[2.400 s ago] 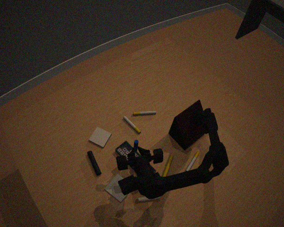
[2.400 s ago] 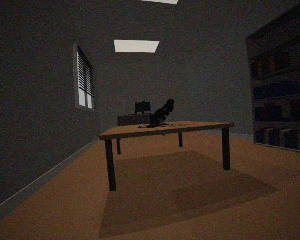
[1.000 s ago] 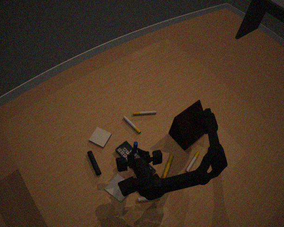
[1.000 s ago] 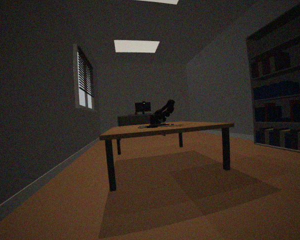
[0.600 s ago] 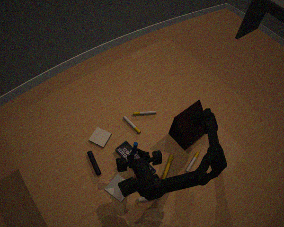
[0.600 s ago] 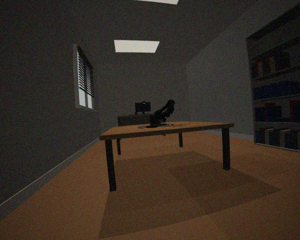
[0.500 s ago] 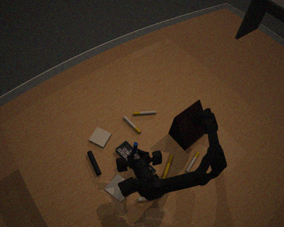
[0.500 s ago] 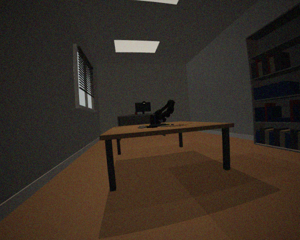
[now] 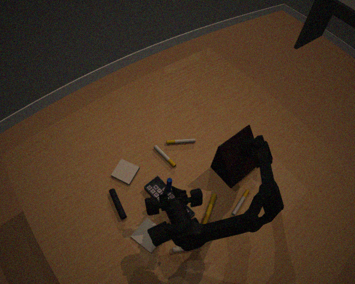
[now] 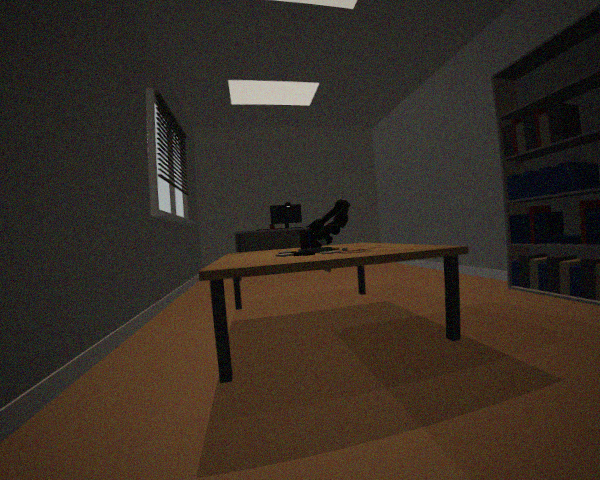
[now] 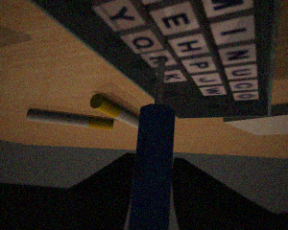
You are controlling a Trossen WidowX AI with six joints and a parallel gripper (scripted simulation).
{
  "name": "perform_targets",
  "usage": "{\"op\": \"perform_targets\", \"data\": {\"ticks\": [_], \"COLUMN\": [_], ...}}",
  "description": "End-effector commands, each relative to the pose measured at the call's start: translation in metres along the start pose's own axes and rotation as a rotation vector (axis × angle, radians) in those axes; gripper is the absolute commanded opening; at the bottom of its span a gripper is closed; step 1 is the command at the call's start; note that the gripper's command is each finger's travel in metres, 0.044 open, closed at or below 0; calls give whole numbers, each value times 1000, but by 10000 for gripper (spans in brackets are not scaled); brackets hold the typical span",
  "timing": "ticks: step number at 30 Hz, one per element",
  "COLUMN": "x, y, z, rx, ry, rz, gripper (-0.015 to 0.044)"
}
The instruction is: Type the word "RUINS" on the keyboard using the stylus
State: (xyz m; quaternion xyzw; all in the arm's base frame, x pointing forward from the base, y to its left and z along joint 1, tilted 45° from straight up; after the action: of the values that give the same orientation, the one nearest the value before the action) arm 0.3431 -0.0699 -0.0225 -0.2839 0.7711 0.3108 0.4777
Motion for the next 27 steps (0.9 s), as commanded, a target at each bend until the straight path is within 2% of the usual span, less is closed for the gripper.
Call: {"op": "perform_targets", "data": {"ticks": [1,5,12,17,19,27], "x": [-6,-16,-16,-16,-16,-18], "y": [-2,-5,-5,-5,-7,-26], "z": [-10,-29,-28,-28,-28,-25], "rx": [1,1,9,9,9,6], "ry": [-1,0,-5,-5,-5,-3], "rz": [3,3,2,2,2,1], "gripper": [81,81,84,51,0,0]}}
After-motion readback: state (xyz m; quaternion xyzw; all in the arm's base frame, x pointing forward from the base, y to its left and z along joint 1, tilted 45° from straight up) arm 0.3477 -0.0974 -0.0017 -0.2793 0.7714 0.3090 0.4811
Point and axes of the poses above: the point midway between the two fingers, 35 mm back from their tips, its own x axis out along the fingers, its own y axis across the jaws, z = x × y, the point moved 1 cm from there along -x, back along the fingers, and after that the axes turned 13 degrees about x, right-handed, at the moved point
